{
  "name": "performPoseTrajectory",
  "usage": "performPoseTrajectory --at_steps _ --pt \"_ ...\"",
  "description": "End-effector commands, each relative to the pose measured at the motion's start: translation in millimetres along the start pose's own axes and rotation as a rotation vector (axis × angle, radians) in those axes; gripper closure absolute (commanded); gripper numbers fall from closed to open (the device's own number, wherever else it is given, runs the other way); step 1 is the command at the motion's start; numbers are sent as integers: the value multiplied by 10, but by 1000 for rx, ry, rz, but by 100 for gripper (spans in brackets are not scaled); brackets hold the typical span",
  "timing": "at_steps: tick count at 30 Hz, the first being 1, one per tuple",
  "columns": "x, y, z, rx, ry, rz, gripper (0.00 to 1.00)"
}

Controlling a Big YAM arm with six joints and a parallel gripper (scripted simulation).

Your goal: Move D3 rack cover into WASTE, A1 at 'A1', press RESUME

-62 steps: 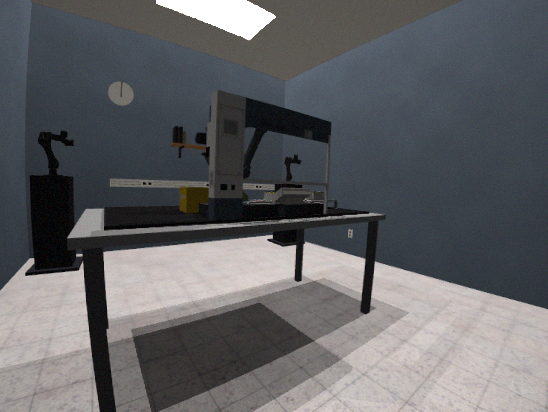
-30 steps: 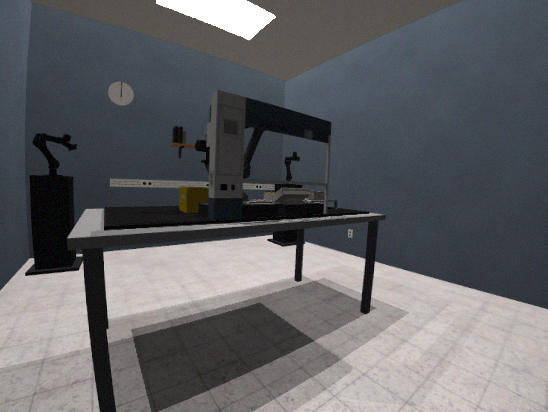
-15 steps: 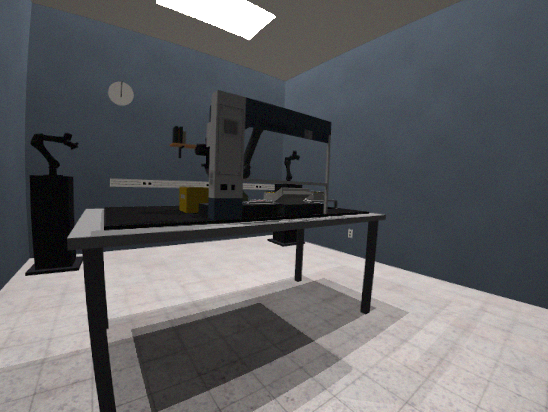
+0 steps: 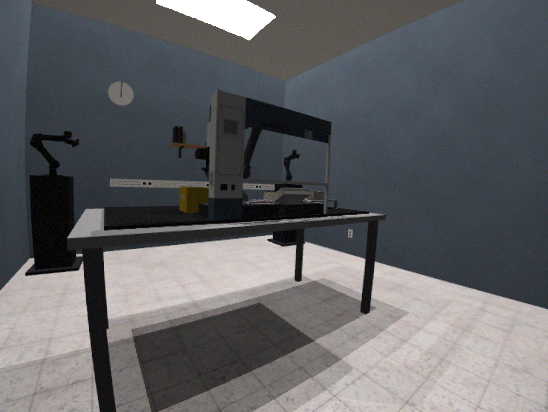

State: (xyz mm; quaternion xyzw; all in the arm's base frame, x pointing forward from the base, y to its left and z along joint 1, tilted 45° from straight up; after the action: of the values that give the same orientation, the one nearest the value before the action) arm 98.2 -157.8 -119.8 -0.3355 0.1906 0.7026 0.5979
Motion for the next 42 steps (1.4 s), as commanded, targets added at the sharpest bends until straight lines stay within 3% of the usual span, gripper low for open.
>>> performPoseTrajectory --at_steps 1,3,17,18,20,34,35,37,42 --pt "-77 -42 -191 3 48 -6 100" --pt "63 -31 -69 4 15 1 100" --pt "264 -30 -68 4 15 1 100" --pt "191 -42 -198 3 44 -5 100" --pt "315 -29 -68 4 15 1 100" --pt "516 -28 -67 4 14 1 100" --pt "451 -42 -208 4 43 -6 100" --pt "559 -30 -79 4 17 1 100" --pt "650 -26 -65 4 14 1 100"
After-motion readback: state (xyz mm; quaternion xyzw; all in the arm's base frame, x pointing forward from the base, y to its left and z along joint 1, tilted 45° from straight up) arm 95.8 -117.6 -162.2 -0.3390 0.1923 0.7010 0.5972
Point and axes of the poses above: the point where the finger pads meet when closed, its own x axis out along the fingers, its own z axis across the jaws, y = z × x, the point moved 1 cm from there along -x, back along the fingers, and after that the axes turned 7 degrees about -x, right-handed, at the moved point
